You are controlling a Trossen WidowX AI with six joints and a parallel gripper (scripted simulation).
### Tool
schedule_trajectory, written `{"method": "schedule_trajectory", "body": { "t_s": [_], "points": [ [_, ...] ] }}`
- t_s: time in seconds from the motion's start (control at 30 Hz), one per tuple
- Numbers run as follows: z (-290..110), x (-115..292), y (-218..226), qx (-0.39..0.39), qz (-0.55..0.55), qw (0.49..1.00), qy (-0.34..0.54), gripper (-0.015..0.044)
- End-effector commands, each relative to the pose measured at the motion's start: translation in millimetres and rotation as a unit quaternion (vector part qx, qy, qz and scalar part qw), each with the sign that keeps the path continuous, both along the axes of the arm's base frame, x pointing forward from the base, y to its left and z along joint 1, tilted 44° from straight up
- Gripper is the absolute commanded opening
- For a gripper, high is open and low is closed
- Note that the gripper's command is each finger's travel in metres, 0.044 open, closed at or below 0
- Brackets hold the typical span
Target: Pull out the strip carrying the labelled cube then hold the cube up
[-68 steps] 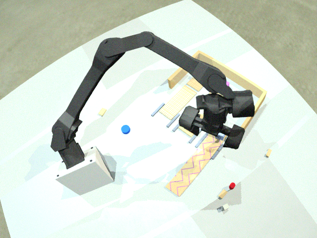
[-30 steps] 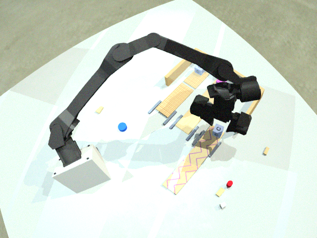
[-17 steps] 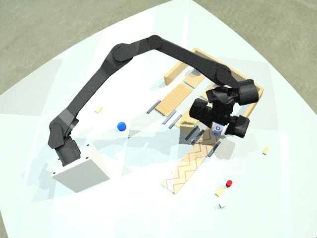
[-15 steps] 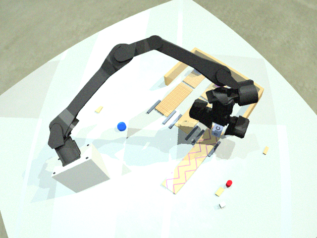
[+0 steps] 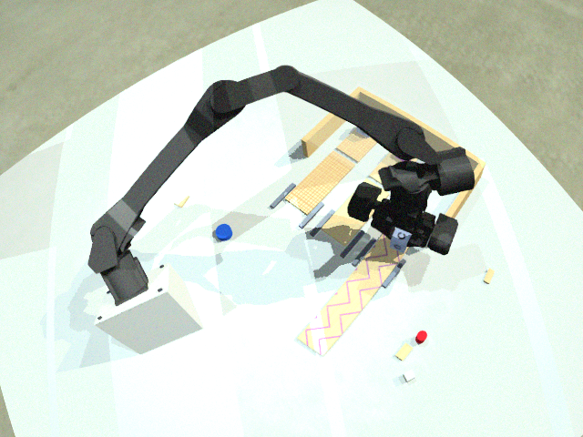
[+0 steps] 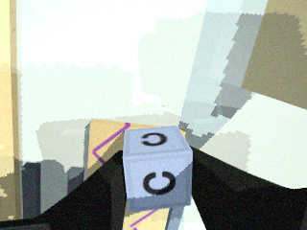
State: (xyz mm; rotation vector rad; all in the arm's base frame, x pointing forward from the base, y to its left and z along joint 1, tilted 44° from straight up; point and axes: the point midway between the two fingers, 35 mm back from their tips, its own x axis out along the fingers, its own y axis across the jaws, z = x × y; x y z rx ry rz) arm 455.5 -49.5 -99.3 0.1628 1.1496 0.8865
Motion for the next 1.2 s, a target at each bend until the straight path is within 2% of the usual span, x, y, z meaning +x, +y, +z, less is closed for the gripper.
{"method": "schedule_trajectory", "body": {
  "t_s": [0.0,0.1,0.73,1.17],
  "points": [
    [0,0,0,0.0,0.0,1.0,0.0,0.0072],
    [1,-2,-1,0.0,0.0,1.0,0.0,0.0],
    [33,-61,-15,0.002,-0.001,1.0,0.005,0.0],
    [35,-89,-11,0.003,-0.001,1.0,0.006,0.0]
  ]
}}
